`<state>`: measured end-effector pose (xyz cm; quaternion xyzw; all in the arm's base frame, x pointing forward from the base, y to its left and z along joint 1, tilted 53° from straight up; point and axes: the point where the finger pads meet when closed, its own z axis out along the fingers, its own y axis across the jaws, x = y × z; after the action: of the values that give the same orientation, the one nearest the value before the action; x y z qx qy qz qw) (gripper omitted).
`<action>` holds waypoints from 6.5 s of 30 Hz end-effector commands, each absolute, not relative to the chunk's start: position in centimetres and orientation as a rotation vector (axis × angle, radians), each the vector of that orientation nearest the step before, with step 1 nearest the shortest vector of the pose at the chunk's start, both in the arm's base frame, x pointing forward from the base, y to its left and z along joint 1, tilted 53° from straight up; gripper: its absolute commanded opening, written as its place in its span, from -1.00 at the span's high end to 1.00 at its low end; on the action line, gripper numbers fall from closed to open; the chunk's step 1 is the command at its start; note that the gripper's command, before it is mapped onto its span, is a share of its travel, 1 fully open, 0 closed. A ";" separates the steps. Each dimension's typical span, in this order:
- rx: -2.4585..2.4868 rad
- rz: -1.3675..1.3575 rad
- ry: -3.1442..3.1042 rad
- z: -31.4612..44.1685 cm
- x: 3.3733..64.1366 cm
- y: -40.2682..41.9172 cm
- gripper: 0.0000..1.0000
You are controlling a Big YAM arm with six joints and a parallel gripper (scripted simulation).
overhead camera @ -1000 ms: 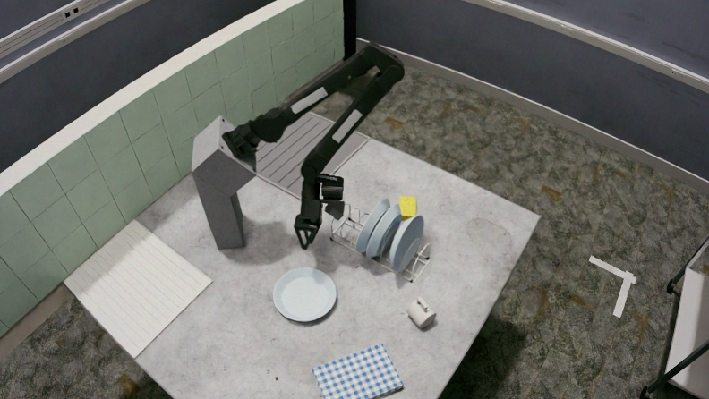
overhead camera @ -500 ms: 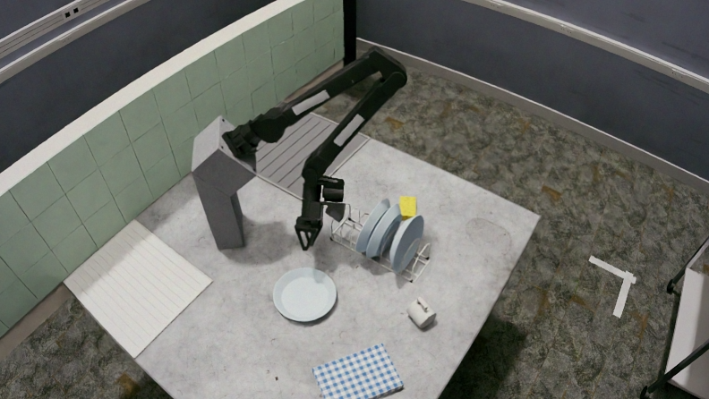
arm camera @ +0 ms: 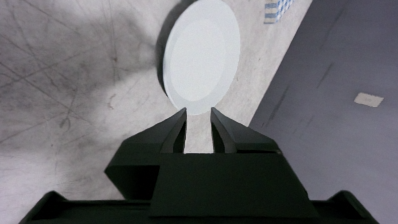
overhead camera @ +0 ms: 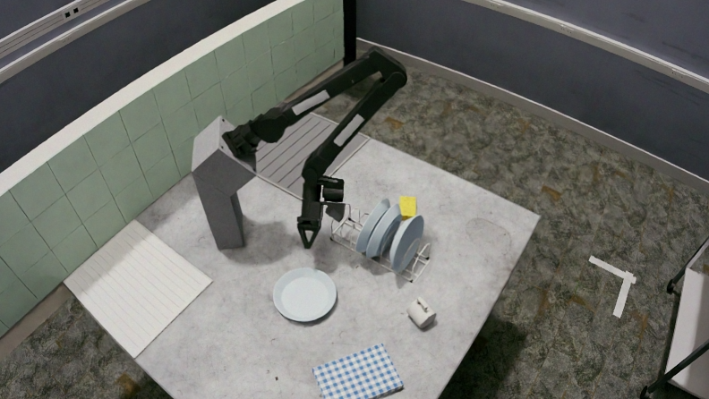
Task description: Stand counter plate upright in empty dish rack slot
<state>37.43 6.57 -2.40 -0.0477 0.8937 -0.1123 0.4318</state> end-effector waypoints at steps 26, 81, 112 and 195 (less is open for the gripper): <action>-0.124 -0.271 2.223 -2.6 37.5 7.1 0.49; -0.120 -0.271 2.223 -6.6 41.2 10.8 0.49; -0.120 -0.271 2.223 -6.6 41.2 10.8 0.49; -0.112 -0.290 2.226 -8.4 43.8 9.6 0.49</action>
<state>43.41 10.48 -8.10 -0.0504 0.8935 -0.1107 0.4323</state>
